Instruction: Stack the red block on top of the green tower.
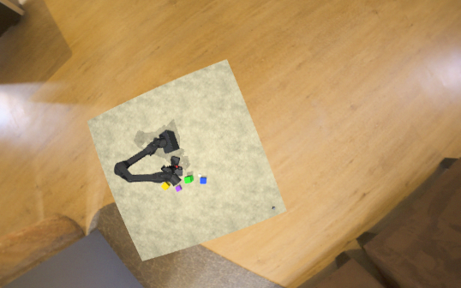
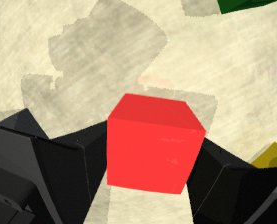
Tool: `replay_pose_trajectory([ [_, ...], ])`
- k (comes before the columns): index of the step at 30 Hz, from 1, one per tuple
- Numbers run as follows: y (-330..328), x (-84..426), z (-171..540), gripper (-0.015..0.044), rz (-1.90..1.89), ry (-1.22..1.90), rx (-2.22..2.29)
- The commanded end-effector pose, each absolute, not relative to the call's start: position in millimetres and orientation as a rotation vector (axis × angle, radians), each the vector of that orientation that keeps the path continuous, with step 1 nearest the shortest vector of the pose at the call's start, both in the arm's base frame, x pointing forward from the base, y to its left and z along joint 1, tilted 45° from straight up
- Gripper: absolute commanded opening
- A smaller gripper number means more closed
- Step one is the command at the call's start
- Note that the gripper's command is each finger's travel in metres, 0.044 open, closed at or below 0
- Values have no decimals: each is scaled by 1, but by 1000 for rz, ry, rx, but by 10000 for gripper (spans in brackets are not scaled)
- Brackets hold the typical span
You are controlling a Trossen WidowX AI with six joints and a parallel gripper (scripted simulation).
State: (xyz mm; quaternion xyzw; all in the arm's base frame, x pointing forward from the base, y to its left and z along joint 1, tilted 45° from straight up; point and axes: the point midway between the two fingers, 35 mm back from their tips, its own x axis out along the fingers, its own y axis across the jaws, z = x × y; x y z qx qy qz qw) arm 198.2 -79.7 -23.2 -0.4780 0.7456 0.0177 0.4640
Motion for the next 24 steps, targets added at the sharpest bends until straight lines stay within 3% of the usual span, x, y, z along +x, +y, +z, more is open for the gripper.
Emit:
replay_pose_trajectory([
  [1,-66,202,-10,0,40,1821,-1167],
  [24,-17,210,40,0,44,1820,-1173],
])
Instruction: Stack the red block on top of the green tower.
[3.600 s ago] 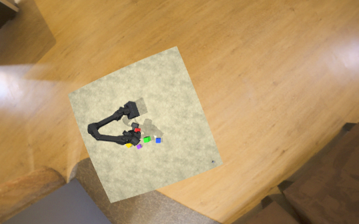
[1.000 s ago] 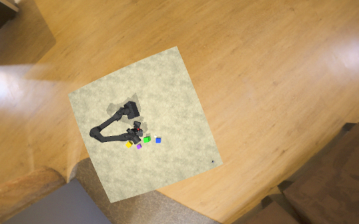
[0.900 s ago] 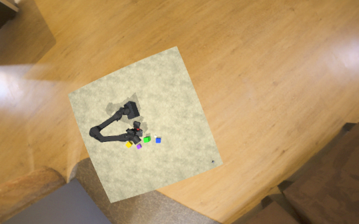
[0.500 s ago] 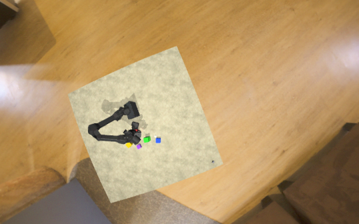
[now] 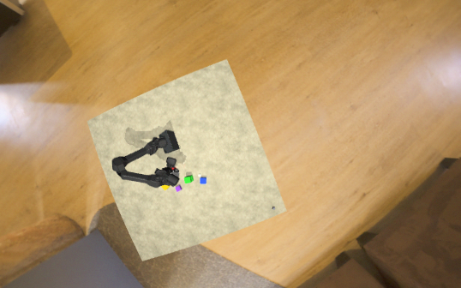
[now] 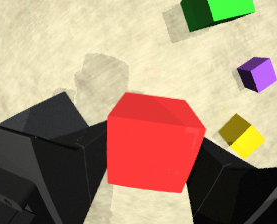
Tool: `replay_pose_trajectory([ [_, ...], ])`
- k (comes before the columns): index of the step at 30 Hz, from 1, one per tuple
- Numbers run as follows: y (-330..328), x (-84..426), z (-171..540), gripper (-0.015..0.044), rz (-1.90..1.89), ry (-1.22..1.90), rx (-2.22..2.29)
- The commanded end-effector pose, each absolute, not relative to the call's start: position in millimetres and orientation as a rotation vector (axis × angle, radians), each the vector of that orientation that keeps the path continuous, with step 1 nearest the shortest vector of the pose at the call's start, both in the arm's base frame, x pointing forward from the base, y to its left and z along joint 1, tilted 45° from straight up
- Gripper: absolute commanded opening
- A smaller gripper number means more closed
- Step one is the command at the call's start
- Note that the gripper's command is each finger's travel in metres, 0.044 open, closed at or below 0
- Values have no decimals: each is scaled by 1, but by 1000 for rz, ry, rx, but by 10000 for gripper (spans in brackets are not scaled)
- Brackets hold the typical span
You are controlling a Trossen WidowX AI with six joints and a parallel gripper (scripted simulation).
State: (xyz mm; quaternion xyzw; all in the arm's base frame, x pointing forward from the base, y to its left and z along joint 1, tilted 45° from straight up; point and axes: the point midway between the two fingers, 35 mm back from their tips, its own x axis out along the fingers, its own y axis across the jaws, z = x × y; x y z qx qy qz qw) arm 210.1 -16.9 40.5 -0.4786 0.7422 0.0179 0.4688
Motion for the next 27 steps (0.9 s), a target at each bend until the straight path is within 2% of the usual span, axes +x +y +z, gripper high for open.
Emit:
replay_pose_trajectory([
  [1,-16,210,41,0,44,1820,-1169],
  [6,-13,217,42,0,43,1820,-1165],
  [27,7,302,17,0,41,1814,-1162],
])
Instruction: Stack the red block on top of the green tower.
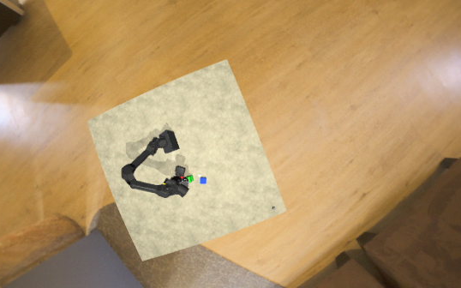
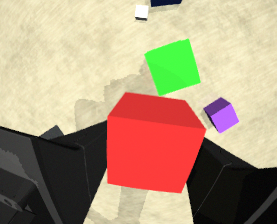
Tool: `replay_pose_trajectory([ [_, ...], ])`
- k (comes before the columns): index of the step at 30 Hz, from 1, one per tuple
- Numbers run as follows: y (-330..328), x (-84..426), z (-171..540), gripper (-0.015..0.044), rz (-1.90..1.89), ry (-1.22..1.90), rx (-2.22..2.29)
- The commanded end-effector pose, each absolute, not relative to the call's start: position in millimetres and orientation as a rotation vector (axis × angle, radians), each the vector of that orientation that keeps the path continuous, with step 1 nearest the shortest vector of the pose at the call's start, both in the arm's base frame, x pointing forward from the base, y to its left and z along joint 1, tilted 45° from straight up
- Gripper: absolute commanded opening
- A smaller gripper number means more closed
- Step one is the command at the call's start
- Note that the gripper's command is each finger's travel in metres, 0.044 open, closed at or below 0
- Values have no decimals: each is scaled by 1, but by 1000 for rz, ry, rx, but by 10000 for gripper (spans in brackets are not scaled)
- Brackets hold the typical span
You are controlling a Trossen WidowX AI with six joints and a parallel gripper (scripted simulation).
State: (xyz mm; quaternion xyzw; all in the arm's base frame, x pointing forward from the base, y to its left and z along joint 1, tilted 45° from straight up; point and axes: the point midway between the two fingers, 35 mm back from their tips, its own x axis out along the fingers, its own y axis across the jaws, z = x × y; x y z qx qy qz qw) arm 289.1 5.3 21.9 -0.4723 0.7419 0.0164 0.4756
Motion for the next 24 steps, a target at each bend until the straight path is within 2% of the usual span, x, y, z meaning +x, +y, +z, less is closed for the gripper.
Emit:
replay_pose_trajectory([
  [1,7,306,15,0,40,1814,-1162],
  [8,11,328,3,0,40,1813,-1162],
  [24,-12,323,-20,0,38,1813,-1163],
])
